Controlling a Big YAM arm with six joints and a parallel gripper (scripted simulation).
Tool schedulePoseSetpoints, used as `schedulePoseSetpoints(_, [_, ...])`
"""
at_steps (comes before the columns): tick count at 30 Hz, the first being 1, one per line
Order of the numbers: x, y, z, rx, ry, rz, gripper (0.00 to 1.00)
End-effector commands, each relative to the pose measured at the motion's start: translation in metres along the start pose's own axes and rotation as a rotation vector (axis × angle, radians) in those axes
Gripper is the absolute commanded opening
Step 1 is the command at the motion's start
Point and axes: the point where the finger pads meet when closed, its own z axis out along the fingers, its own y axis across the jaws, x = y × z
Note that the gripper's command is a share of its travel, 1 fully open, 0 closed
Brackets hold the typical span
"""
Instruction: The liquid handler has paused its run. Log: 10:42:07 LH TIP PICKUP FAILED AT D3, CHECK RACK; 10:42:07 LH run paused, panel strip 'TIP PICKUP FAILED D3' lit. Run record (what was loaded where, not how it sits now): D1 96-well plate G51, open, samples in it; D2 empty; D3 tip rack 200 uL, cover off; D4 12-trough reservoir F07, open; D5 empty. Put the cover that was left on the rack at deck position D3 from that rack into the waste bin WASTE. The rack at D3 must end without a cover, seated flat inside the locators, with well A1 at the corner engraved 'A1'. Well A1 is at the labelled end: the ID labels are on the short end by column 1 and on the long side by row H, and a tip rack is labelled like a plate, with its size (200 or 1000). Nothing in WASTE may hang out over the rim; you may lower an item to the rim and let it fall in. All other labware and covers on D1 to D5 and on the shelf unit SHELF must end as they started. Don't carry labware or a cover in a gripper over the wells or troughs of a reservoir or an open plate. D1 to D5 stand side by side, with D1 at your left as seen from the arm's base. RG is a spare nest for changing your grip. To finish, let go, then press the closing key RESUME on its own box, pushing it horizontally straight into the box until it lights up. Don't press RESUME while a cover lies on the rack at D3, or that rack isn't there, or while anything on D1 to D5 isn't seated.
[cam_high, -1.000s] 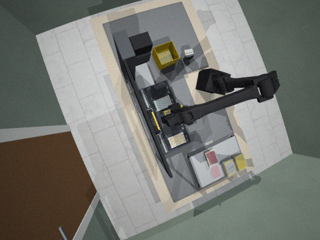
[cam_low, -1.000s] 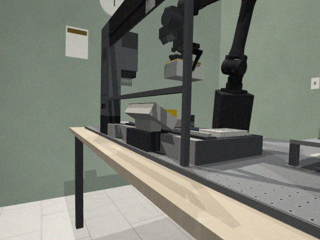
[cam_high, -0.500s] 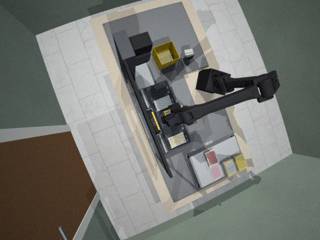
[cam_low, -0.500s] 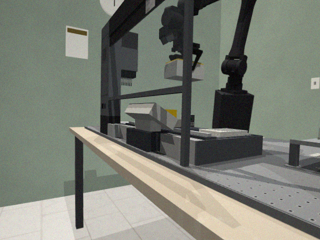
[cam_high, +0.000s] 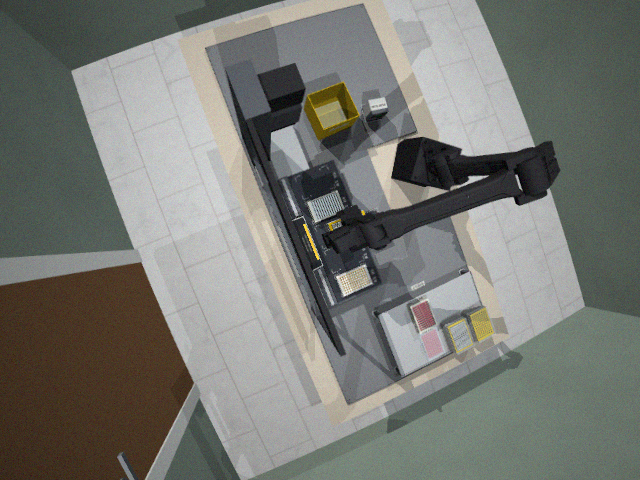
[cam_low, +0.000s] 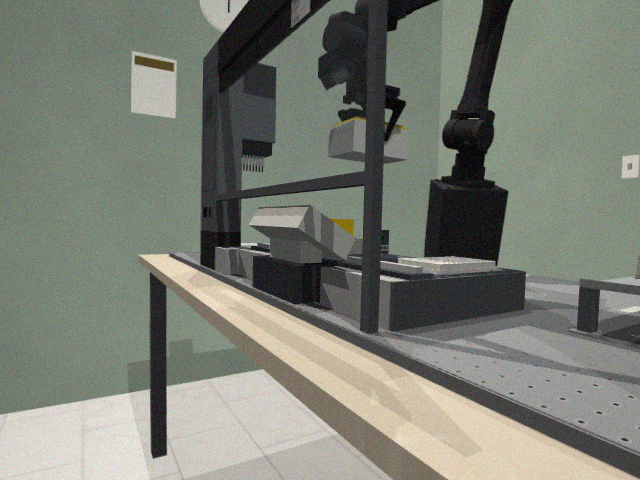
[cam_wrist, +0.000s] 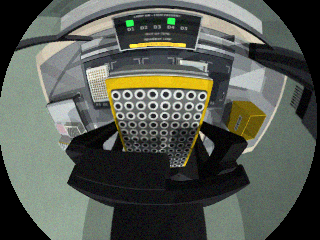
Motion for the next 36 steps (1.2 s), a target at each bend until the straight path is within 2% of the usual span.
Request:
schedulePoseSetpoints(1, [-0.024,0.011,-0.018,-0.008,-0.047,-0.037,0.00])
schedulePoseSetpoints(12, [-0.024,0.010,-0.016,-0.007,-0.039,-0.035,0.00])
schedulePoseSetpoints(15, [-0.028,0.013,-0.009,-0.010,-0.056,-0.043,0.00])
schedulePoseSetpoints(18, [-0.006,0.003,0.013,-0.002,-0.006,-0.020,0.00])
schedulePoseSetpoints(36, [-0.005,0.002,0.039,0.000,-0.005,-0.005,0.00])
